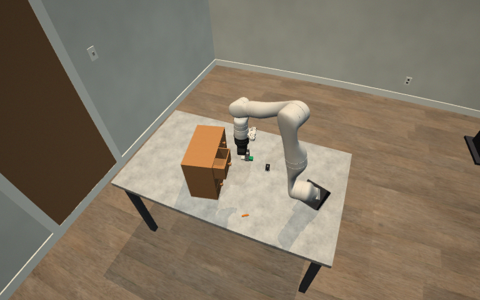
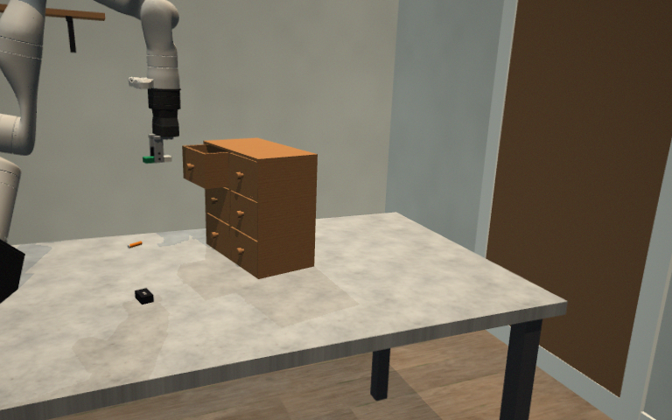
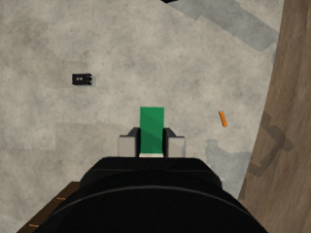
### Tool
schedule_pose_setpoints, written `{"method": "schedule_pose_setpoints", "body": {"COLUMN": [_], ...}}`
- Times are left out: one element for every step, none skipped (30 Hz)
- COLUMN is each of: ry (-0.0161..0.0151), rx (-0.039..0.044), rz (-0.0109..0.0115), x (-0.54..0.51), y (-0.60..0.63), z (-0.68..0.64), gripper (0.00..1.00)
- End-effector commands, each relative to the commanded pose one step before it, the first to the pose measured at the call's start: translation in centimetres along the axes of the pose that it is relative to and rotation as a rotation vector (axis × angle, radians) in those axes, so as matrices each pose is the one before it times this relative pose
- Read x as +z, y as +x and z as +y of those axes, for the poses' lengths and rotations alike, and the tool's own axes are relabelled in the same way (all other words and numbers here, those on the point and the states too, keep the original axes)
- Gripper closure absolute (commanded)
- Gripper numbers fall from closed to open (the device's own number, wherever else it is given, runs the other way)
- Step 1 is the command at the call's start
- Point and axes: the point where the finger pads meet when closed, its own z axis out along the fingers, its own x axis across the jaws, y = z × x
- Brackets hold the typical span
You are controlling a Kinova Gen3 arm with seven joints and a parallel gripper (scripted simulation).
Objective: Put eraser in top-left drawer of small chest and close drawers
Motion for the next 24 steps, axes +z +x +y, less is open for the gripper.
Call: {"method": "schedule_pose_setpoints", "body": {"ry": [-0.00793,-0.00001,0.00000,0.00000,-0.00001,0.00000,-0.00001,0.00000,0.00000,0.00000,0.00000,0.00000,0.00000,0.00000,0.00000,0.00000,0.00000,0.00000,0.00000,0.00000,0.00000,0.00000,0.00000,0.00000], "rx": [0.00241,-0.00007,0.00000,0.00000,-0.00006,-0.00006,-0.00006,-0.00006,-0.00005,-0.00005,-0.00004,-0.00004,-0.00004,-0.00003,-0.00003,-0.00003,-0.00002,-0.00002,-0.00002,0.00000,0.00000,-0.00002,-0.00001,-0.00001], "rz": [-0.00659,0.00001,0.00000,0.00000,0.00001,0.00001,0.00001,0.00001,0.00001,0.00001,0.00000,0.00001,0.00001,0.00000,0.00001,0.00000,0.00000,0.00000,0.00000,0.00000,0.00000,0.00000,0.00000,0.00000], "x": [-1.913,-0.367,0.000,0.000,-0.351,-0.334,-0.316,-0.298,-0.280,-0.261,-0.242,-0.223,-0.205,-0.186,-0.167,-0.149,-0.131,-0.114,-0.098,0.000,0.000,-0.082,-0.068,-0.054], "y": [-0.133,0.003,0.000,0.000,0.003,0.003,0.002,0.003,0.002,0.002,0.002,0.002,0.002,0.002,0.001,0.001,0.001,0.001,0.001,0.000,0.000,0.001,0.001,0.001], "z": [0.042,0.002,0.000,0.000,0.001,0.000,0.002,0.001,0.001,0.001,0.000,0.001,0.001,0.000,0.001,0.000,0.000,0.001,0.001,0.000,0.000,0.000,0.000,0.000], "gripper": [0.55,0.55,0.55,0.55,0.55,0.55,0.55,0.55,0.55,0.55,0.55,0.55,0.55,0.55,0.55,0.55,0.55,0.55,0.55,0.55,0.55,0.55,0.55,0.55]}}
